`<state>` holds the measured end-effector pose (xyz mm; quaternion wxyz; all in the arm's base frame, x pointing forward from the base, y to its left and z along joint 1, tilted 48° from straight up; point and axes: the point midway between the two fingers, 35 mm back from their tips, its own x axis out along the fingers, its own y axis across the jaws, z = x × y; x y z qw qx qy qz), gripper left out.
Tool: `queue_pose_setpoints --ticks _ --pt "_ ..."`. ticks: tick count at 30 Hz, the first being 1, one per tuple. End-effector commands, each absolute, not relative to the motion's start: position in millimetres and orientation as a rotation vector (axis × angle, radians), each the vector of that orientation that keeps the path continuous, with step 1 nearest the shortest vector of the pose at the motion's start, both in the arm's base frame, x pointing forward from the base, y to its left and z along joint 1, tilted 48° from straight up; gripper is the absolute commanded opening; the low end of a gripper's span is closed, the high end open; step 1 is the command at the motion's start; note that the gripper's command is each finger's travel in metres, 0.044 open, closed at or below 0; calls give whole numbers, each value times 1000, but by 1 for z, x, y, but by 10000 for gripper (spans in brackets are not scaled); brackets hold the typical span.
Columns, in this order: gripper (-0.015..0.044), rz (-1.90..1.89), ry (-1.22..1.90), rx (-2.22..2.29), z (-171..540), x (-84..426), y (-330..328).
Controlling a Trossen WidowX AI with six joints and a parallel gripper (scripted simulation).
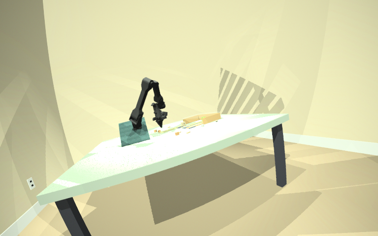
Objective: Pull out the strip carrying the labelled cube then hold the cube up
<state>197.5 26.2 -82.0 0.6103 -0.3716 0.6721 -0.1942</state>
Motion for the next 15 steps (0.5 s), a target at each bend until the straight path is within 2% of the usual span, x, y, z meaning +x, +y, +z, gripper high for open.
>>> queue_pose_setpoints --ticks 1,15 --pt "26 -447 1562 -853 -78 199 31" --pt "394 -384 1587 -917 -83 250 42"
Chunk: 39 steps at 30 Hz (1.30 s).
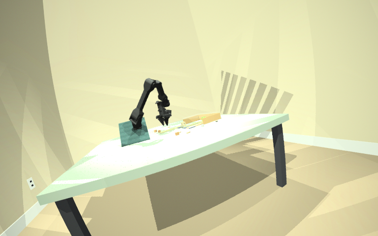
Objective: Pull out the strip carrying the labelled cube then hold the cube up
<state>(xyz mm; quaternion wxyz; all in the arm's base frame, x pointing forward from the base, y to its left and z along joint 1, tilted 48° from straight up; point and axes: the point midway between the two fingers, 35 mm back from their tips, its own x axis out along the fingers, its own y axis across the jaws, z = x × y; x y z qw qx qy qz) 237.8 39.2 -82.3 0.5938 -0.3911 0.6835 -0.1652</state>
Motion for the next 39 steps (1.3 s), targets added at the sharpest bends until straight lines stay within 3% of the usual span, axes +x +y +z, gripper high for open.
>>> queue_pose_setpoints --ticks 1,2,39 --pt "420 -384 1586 -916 -84 253 43" --pt "440 -384 1586 -916 -84 256 44" --pt "440 -386 1579 -913 -90 378 74"
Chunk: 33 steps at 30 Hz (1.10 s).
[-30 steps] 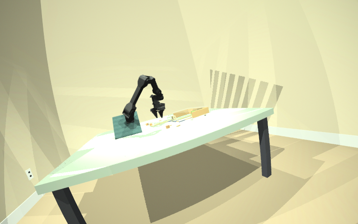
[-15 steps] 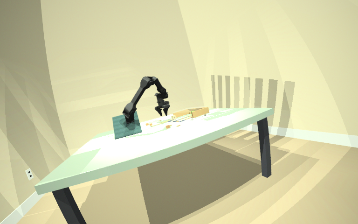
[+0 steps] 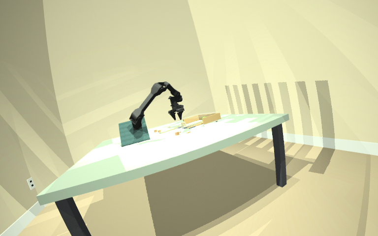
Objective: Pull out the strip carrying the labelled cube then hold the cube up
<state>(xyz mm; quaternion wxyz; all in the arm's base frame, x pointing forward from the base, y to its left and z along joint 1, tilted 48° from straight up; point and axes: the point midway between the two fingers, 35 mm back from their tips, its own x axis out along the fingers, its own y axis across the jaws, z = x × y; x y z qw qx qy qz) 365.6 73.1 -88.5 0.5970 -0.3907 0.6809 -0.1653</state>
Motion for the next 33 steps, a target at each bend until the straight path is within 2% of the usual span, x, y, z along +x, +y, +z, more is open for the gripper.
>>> queue_pose_setpoints --ticks 1,10,17,18,33 --pt "440 -386 1579 -913 -90 381 75" --pt "440 -387 1577 -912 -91 408 78" --pt "256 -387 1577 -912 -97 408 71" --pt "250 -387 1577 -912 -98 409 70" --pt "250 -388 1577 -913 -114 409 52"
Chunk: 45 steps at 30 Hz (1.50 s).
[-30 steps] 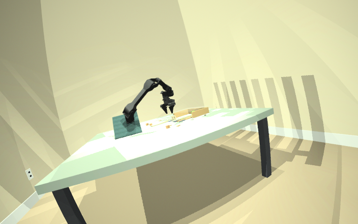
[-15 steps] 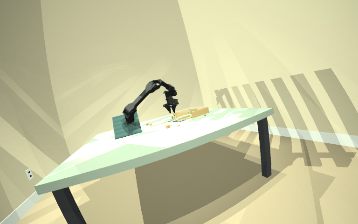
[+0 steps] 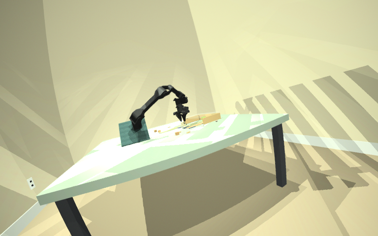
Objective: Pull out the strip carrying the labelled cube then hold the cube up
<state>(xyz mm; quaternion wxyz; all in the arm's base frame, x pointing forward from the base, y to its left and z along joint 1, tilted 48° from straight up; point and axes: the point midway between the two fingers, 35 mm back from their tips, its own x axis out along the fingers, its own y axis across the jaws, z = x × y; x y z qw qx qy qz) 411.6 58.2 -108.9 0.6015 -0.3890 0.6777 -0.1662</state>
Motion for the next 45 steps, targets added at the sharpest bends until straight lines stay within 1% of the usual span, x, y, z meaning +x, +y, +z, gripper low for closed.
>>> queue_pose_setpoints --ticks 1,19,23,30,34,45 --pt "250 -388 1577 -913 -115 409 50" --pt "250 -390 1577 -914 -128 408 36" --pt "145 -389 1574 -904 -126 410 38" --pt "98 -389 1574 -904 -126 410 38" --pt "0 -388 1574 -904 -125 408 39" --pt "0 -385 1579 -911 -99 371 53"
